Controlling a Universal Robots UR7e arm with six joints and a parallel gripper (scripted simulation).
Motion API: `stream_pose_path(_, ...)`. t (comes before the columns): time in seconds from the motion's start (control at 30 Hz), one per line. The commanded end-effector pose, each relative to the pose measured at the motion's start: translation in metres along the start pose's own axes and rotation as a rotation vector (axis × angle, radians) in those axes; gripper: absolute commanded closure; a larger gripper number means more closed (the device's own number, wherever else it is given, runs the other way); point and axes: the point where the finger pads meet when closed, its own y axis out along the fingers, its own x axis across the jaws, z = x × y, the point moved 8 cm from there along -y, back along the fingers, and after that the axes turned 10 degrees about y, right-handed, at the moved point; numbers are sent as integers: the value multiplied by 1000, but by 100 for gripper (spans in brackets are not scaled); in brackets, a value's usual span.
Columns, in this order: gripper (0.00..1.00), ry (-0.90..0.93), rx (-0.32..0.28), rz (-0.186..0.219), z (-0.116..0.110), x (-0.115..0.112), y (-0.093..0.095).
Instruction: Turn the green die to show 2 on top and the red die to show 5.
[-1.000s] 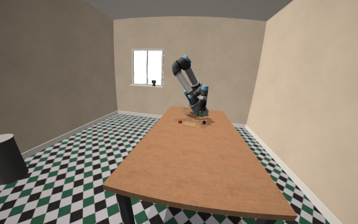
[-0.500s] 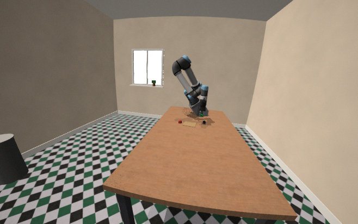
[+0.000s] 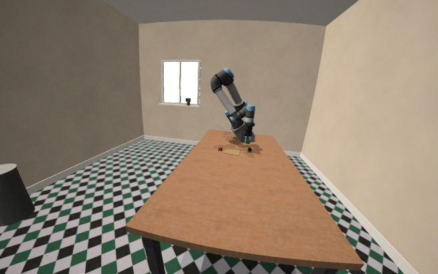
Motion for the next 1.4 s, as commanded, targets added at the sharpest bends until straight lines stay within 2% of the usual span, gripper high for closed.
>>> stream_pose_path(0.0, 43, -115, 1, 0, 3, -3, 1)
stream_pose_path(0.03, 43, -115, 1, 0, 3, -3, 1)
stream_pose_path(0.53, 43, -725, 1, 0, 16, -14, 7)
stream_pose_path(0.6, 43, -725, 1, 0, 16, -14, 7)
stream_pose_path(0.97, 43, -982, 1, -1, 19, -16, 10)
stream_pose_path(1.37, 43, -1020, 1, -1, 19, -16, 11)
